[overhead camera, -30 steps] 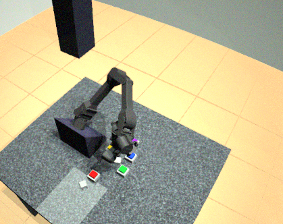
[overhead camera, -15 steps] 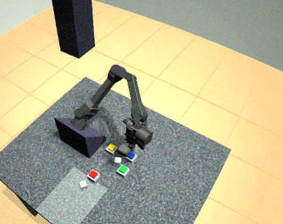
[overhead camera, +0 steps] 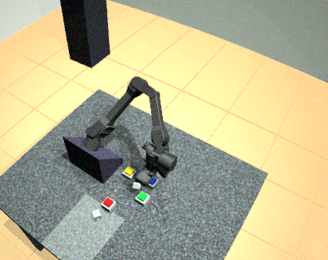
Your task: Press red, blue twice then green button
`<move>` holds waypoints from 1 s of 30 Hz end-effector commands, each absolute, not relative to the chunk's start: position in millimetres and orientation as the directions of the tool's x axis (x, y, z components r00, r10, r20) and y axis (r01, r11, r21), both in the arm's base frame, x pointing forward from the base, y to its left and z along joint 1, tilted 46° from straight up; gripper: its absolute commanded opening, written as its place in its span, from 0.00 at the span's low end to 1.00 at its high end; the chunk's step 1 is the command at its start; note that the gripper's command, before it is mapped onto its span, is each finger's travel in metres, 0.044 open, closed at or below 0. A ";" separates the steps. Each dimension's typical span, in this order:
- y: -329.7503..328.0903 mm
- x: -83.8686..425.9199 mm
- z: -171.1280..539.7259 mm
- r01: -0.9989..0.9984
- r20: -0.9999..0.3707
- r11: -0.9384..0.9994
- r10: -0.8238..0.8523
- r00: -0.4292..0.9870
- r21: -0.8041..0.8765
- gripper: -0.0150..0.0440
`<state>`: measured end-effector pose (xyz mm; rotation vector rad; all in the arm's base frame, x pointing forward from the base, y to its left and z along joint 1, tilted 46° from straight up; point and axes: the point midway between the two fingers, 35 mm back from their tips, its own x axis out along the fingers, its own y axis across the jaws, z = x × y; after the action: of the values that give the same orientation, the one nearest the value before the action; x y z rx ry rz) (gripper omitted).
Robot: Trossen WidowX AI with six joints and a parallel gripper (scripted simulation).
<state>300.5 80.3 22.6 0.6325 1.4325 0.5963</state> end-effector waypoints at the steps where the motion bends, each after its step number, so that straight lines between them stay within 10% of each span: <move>1: 86.5 298.9 16.3 0.013 -0.697 0.697 0.716 0.046 0.717 0.29; 30: 98.7 299.0 5.1 0.013 -0.696 0.696 0.717 0.046 0.718 0.29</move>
<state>300.5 97.3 5.7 0.6375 1.4343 0.5976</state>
